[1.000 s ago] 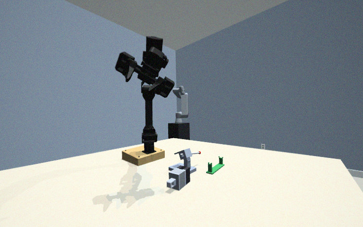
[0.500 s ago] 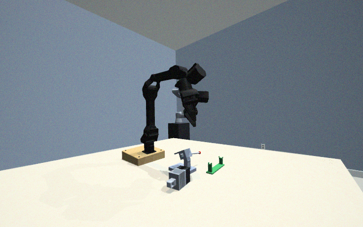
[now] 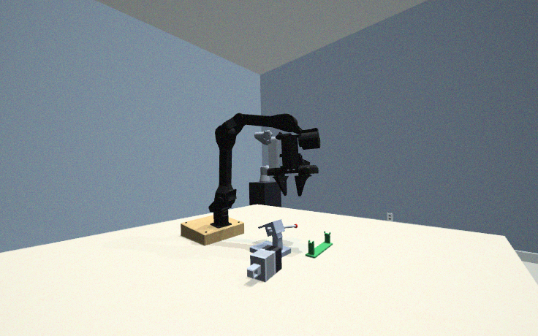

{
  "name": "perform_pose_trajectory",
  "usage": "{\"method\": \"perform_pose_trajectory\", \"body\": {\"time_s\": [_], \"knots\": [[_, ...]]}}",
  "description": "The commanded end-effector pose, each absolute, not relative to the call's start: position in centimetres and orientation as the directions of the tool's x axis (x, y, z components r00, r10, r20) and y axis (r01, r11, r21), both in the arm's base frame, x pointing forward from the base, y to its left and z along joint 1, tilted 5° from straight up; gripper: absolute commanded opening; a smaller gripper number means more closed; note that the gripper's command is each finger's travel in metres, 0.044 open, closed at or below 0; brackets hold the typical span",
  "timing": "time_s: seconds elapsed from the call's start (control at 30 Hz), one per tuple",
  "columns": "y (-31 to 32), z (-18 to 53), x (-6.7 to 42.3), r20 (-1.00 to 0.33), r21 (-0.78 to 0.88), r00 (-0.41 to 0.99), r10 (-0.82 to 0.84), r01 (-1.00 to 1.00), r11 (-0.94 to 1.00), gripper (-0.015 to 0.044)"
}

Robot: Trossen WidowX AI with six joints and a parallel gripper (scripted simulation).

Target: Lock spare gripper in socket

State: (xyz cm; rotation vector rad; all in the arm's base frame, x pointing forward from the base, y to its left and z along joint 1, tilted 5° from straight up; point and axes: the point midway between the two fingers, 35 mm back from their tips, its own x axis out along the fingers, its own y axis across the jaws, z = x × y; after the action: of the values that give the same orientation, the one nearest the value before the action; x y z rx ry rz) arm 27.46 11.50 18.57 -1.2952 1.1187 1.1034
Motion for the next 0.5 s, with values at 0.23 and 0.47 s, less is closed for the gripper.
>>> {"method": "perform_pose_trajectory", "body": {"time_s": [0.23, 0.47], "knots": [[11.9, 16.9, 26.9, -0.994, -0.1, 0.102, -0.025, -0.993, -0.062, 0.03], [11.5, 11.2, 27.8, -0.995, -0.098, 0.099, -0.022, -0.993, -0.059, 0.03]]}}
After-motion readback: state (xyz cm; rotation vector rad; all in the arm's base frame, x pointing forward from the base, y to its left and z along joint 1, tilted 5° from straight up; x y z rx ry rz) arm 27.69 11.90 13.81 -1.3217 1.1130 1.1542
